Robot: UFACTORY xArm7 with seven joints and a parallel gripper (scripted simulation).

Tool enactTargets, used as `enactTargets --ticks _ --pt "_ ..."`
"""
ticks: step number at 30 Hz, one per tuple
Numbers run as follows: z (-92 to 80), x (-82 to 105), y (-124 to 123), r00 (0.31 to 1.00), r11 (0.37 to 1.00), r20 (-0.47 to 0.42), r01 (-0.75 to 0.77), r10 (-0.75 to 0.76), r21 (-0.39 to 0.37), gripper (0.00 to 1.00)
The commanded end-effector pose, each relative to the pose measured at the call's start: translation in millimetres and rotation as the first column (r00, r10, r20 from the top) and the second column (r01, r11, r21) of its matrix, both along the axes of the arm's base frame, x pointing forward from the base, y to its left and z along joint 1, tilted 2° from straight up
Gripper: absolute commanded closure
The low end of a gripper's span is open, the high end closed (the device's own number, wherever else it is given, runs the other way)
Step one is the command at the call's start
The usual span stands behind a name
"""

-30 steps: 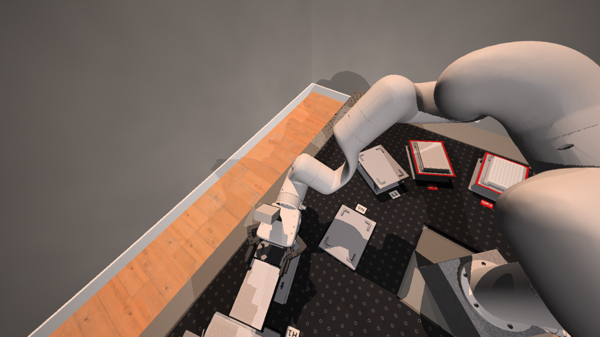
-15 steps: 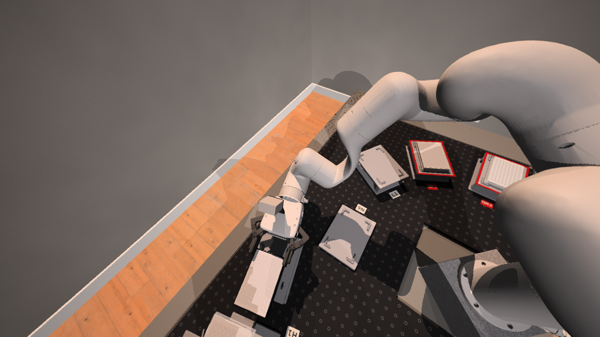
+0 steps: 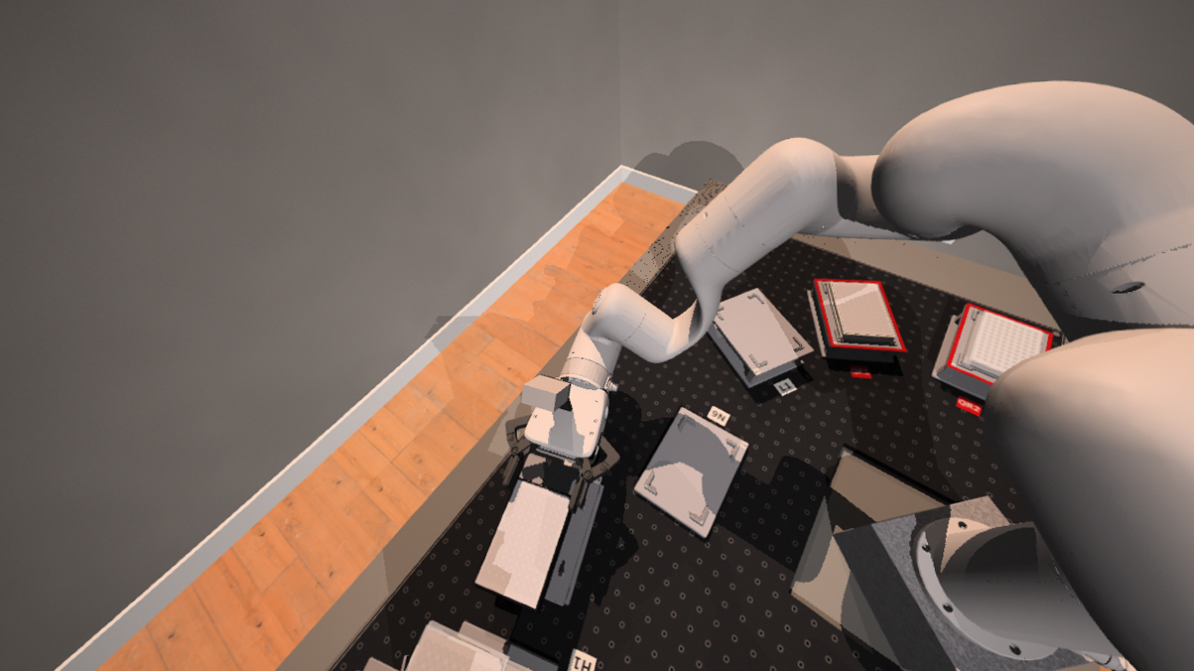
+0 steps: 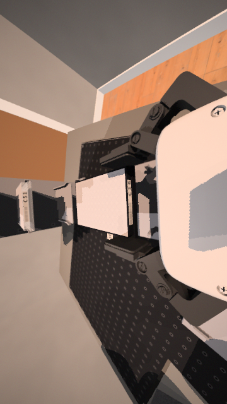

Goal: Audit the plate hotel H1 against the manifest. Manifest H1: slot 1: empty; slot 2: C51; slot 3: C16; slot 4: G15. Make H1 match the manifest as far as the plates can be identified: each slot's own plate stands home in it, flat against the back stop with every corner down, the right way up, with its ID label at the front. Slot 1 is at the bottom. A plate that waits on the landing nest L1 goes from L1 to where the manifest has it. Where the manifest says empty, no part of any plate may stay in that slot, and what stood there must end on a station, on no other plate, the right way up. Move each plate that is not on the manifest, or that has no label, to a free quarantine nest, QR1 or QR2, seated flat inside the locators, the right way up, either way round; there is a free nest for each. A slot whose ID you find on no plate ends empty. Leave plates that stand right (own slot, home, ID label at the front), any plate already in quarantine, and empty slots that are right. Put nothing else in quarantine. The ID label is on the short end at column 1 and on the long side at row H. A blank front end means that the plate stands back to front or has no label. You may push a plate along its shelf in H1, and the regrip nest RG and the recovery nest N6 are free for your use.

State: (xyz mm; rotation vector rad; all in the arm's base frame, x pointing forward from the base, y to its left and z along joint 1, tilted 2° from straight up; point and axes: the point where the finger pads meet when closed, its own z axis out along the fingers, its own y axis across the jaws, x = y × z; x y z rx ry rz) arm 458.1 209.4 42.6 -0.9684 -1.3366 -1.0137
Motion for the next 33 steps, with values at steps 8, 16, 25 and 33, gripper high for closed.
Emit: enactTargets --ticks 8,16,25,33 --pt "1.4 5.7 -15 1.0 1.0 0.004 0.0 0.0 0.0 1.0" --pt "1.2 9.1 -27 1.0 1.0 0.004 0.0 0.0 0.0 1.0" --pt "1.2 9.4 -27 1.0 1.0 0.004 0.0 0.0 0.0 1.0" --pt "6.2 9.3 -28 1.0 1.0 0.004 0.0 0.0 0.0 1.0"
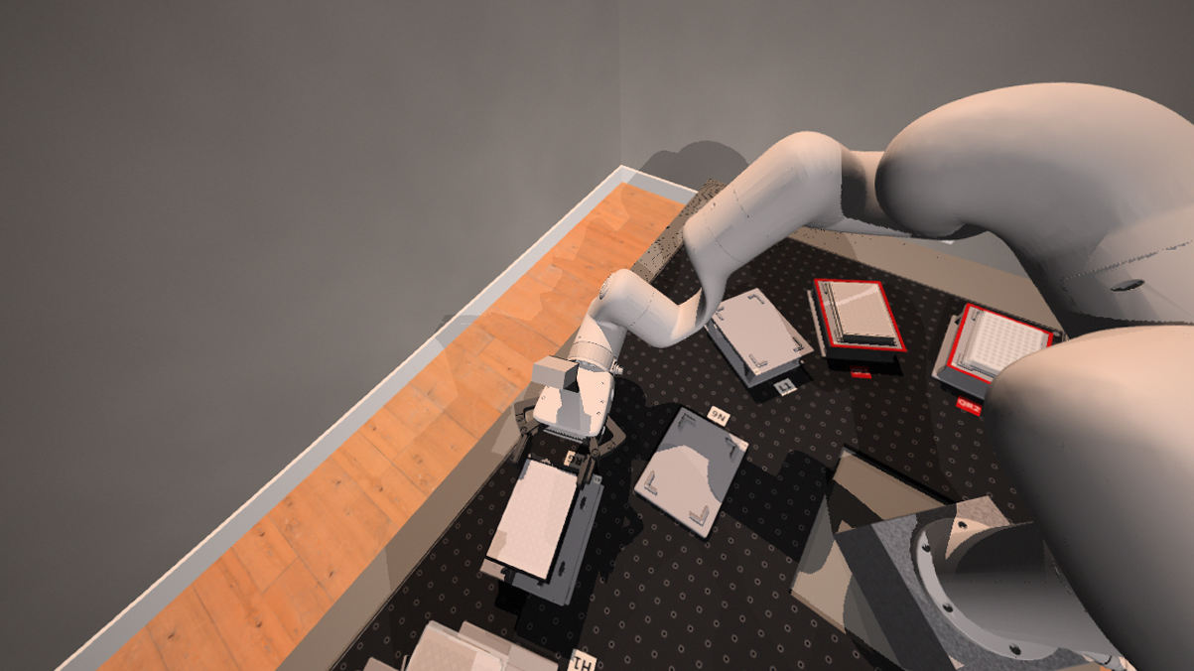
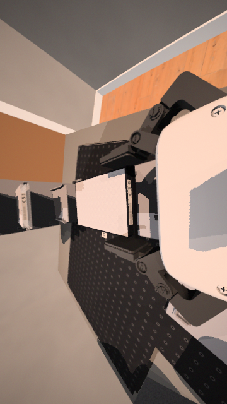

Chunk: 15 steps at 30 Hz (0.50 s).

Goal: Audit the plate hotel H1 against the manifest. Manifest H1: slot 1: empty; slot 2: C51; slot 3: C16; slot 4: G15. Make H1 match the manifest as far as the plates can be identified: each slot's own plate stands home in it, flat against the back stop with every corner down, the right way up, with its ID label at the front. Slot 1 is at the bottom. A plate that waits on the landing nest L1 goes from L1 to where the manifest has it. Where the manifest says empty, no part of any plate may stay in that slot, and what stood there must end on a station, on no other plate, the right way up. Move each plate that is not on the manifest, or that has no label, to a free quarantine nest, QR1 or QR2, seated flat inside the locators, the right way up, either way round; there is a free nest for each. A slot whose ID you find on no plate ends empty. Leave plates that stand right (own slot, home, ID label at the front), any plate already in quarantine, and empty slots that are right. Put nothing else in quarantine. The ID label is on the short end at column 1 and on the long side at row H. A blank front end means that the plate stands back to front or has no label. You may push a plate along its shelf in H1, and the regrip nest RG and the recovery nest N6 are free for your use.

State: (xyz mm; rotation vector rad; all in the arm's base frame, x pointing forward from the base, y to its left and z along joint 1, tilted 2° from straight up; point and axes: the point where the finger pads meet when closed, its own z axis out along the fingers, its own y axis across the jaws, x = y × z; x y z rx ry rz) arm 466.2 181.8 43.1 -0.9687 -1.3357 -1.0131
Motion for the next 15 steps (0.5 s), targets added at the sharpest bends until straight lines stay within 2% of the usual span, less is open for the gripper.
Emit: enactTargets --ticks 1,15 --pt "7.3 1.2 0 1.0 1.0 0.005 0.0 0.0 0.0 1.0" --pt "27.3 0.7 0 1.0 1.0 0.005 0.0 0.0 0.0 1.0"
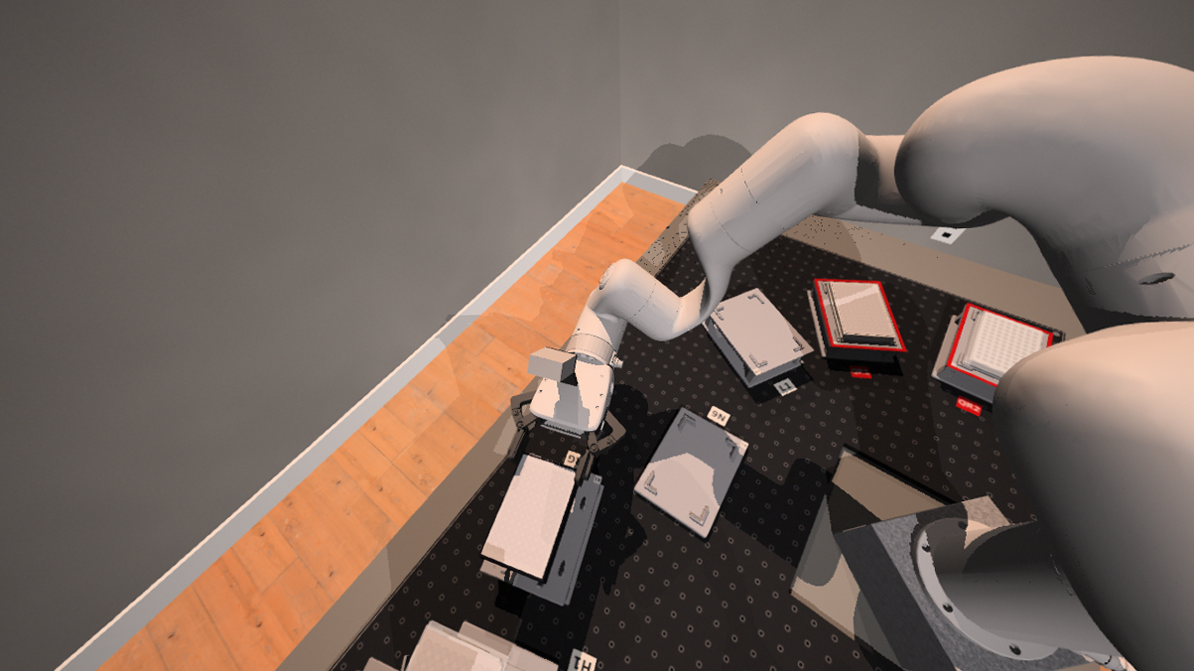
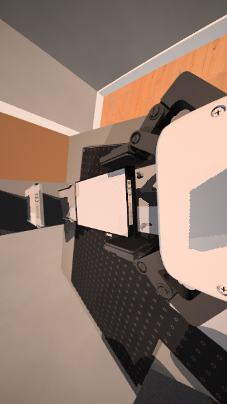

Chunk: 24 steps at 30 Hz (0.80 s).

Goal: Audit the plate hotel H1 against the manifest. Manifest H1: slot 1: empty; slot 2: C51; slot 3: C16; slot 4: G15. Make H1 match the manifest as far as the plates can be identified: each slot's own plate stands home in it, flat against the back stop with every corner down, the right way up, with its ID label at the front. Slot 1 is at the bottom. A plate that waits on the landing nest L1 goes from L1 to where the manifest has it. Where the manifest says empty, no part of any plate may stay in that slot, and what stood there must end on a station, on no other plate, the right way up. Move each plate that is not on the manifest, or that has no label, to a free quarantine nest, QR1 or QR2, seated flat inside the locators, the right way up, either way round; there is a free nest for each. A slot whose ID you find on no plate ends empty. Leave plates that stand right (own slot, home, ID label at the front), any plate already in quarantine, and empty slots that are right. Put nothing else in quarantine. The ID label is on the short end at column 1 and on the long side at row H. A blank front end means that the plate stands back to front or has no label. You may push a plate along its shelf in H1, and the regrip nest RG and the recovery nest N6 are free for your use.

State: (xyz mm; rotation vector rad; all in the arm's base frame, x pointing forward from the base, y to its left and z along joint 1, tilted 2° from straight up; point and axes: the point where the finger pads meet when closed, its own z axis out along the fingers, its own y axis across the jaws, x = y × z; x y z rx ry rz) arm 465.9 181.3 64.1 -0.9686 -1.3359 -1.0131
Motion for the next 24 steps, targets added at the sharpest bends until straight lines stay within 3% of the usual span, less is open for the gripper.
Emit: enactTargets --ticks 1,24 --pt "8.0 1.0 0 1.0 1.0 0.005 0.0 0.0 0.0 1.0" --pt "43.0 0.3 -1 1.0 1.0 0.005 0.0 0.0 0.0 1.0"
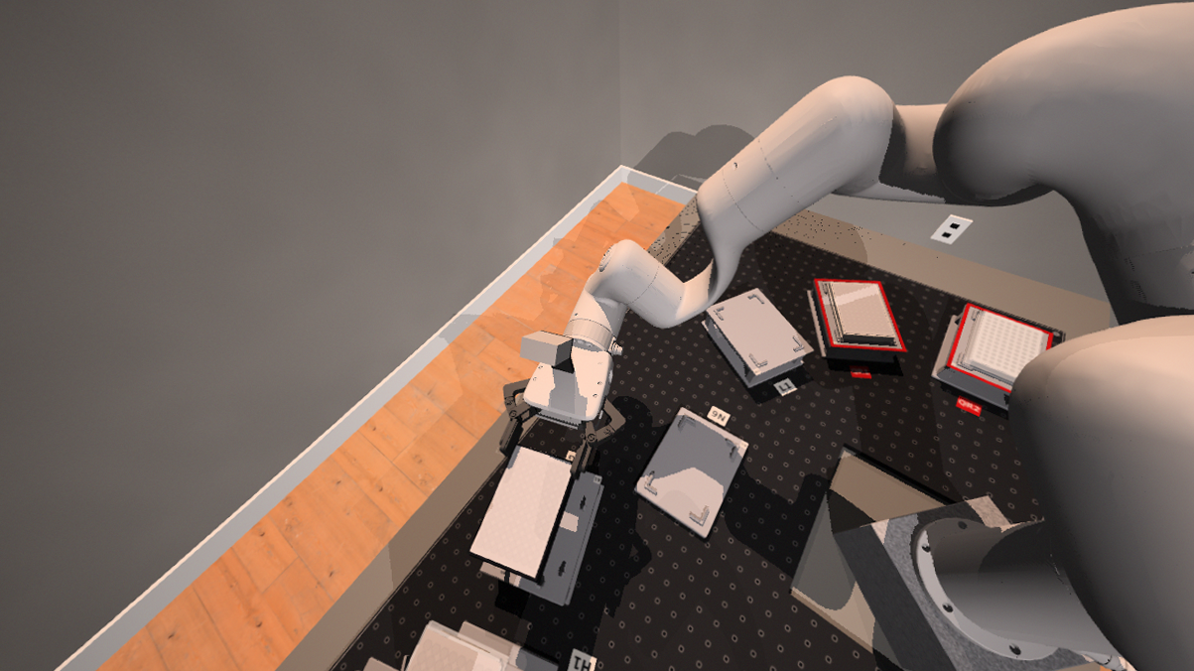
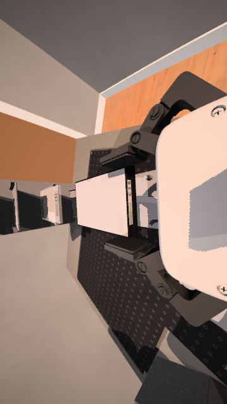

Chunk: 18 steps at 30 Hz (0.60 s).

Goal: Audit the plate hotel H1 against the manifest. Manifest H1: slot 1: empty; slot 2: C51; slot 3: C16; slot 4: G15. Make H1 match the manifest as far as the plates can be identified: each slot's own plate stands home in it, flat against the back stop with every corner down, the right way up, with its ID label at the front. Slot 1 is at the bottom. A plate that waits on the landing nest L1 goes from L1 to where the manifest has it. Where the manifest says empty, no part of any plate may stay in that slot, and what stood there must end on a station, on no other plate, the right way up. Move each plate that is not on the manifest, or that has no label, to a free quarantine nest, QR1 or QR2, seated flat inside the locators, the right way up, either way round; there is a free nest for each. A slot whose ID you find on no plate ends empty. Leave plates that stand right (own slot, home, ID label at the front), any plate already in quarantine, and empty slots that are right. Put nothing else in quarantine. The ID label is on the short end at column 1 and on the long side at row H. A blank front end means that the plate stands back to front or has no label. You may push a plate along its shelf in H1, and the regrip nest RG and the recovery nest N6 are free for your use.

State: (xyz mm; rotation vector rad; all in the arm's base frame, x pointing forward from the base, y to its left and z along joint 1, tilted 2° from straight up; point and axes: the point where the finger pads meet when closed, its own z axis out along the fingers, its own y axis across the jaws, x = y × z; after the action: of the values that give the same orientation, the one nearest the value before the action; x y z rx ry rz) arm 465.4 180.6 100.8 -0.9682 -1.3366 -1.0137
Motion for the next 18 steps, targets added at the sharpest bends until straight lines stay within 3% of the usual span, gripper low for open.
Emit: enactTargets --ticks 1,18 --pt "7.9 0.7 0 1.0 1.0 0.004 0.0 0.0 0.0 1.0" --pt "32.8 0.1 -1 1.0 1.0 0.004 0.0 0.0 0.0 1.0"
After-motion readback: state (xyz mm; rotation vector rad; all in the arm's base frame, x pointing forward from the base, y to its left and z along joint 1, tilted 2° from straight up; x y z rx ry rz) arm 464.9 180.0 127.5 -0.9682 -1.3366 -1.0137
